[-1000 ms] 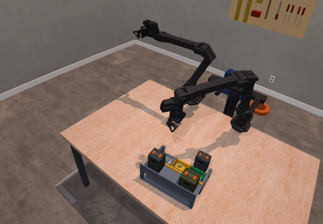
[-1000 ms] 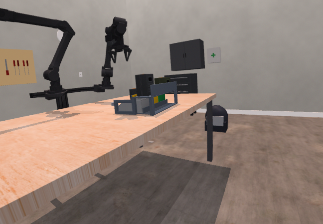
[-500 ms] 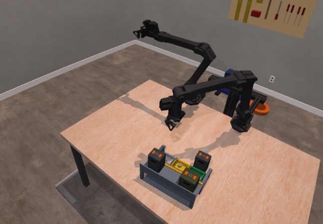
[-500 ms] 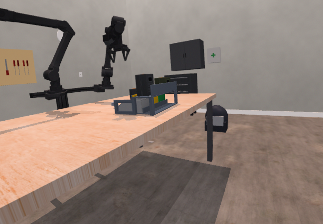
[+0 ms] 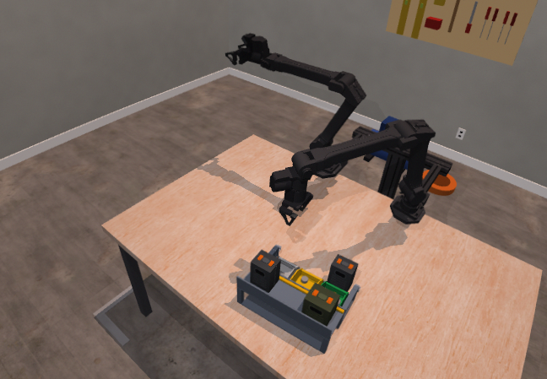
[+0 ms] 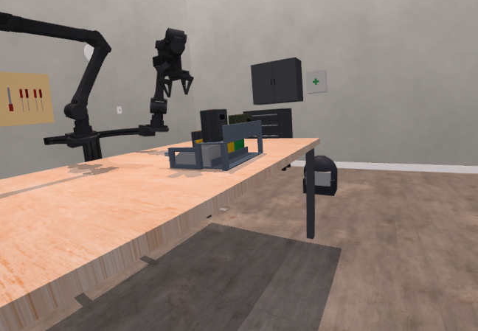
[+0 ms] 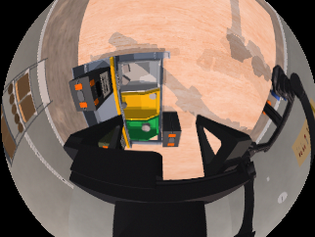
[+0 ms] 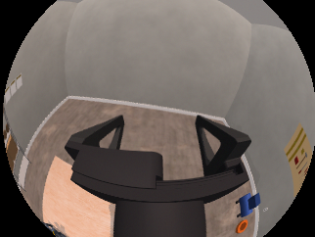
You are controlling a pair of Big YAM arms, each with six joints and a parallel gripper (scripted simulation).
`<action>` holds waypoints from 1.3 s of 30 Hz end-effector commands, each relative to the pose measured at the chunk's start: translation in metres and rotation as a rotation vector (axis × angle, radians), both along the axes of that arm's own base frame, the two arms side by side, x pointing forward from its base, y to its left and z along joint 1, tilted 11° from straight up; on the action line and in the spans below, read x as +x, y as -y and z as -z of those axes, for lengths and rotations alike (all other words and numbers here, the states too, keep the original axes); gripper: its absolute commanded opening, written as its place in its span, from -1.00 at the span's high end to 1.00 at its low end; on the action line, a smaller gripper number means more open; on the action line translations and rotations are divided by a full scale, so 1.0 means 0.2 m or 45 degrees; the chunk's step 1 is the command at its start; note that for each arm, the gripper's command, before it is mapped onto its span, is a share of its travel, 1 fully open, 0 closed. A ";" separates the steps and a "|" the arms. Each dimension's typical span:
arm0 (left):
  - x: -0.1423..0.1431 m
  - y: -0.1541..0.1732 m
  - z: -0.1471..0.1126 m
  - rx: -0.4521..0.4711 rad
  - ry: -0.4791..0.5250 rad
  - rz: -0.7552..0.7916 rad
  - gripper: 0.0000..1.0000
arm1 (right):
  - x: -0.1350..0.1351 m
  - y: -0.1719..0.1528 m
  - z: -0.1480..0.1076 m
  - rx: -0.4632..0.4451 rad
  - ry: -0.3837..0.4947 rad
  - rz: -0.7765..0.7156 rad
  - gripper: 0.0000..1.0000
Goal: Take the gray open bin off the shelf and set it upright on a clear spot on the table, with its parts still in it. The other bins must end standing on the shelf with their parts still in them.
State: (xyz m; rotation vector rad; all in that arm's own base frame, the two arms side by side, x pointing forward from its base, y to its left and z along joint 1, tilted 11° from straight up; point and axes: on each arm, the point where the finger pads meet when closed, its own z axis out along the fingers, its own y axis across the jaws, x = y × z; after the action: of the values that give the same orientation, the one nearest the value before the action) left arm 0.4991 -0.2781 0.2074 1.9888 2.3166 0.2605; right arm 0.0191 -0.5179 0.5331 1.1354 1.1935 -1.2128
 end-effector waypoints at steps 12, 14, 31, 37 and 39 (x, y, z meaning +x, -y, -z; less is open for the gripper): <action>0.12 -0.06 0.56 0.005 -0.010 0.009 -1.00 | -0.03 -0.03 -0.05 -0.038 0.015 0.018 -1.00; 0.14 -0.06 0.62 0.005 -0.010 0.009 -1.00 | -0.03 -0.03 -0.05 -0.038 0.015 0.018 -1.00; 0.17 -0.02 0.55 -0.033 0.057 0.028 -1.00 | -0.03 -0.03 -0.05 -0.038 0.015 0.018 -1.00; 0.16 -0.02 0.56 -0.031 0.053 0.029 -1.00 | -0.03 -0.03 -0.05 -0.038 0.015 0.018 -1.00; 0.16 -0.03 0.56 -0.030 0.053 0.030 1.00 | -0.03 -0.03 -0.05 -0.038 0.015 0.018 -1.00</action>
State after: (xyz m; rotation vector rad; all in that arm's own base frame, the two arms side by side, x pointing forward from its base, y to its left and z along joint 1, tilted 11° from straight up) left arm 0.5242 -0.2685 0.0726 2.0008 2.3158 0.2606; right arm 0.0191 -0.5179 0.5331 1.1354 1.1935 -1.2128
